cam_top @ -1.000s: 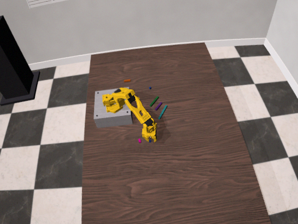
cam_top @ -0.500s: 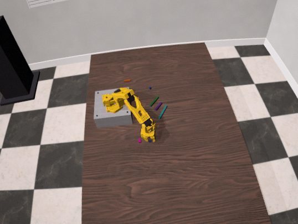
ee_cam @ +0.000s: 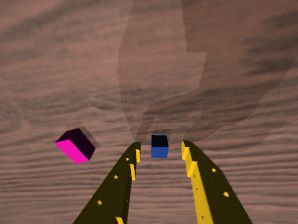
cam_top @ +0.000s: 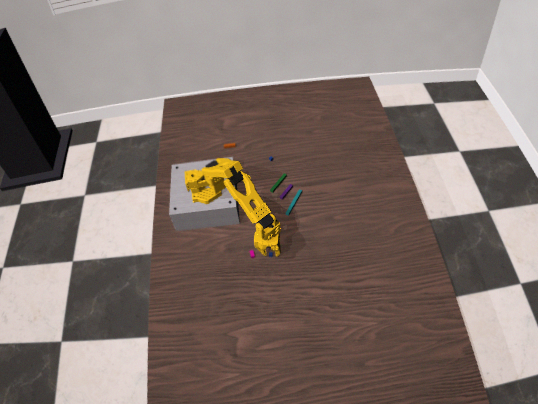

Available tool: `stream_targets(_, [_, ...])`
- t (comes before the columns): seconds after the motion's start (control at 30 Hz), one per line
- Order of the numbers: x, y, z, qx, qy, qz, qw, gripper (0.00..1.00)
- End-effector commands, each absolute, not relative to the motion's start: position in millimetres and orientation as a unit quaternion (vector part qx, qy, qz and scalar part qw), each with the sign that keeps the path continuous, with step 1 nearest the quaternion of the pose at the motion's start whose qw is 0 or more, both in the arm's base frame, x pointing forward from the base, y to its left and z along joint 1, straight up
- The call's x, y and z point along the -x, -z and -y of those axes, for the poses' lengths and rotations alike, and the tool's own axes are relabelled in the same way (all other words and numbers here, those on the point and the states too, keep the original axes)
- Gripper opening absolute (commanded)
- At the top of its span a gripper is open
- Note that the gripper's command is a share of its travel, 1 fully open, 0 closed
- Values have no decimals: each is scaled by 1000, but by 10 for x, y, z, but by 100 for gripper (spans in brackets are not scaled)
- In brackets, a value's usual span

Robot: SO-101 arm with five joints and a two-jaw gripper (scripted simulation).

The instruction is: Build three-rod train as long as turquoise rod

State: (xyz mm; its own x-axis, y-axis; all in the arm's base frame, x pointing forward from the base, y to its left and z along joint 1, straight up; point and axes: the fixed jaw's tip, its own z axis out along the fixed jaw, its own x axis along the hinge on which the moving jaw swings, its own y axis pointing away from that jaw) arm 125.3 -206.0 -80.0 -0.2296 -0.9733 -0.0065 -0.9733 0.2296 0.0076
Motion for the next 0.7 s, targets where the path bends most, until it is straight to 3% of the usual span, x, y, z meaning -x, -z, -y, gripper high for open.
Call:
stream_targets(0.0, [-1225,797,2064,619,-4,-785,0,17])
stream_targets(0.67, [-1227,709,2068,619,-4,-785,0,17])
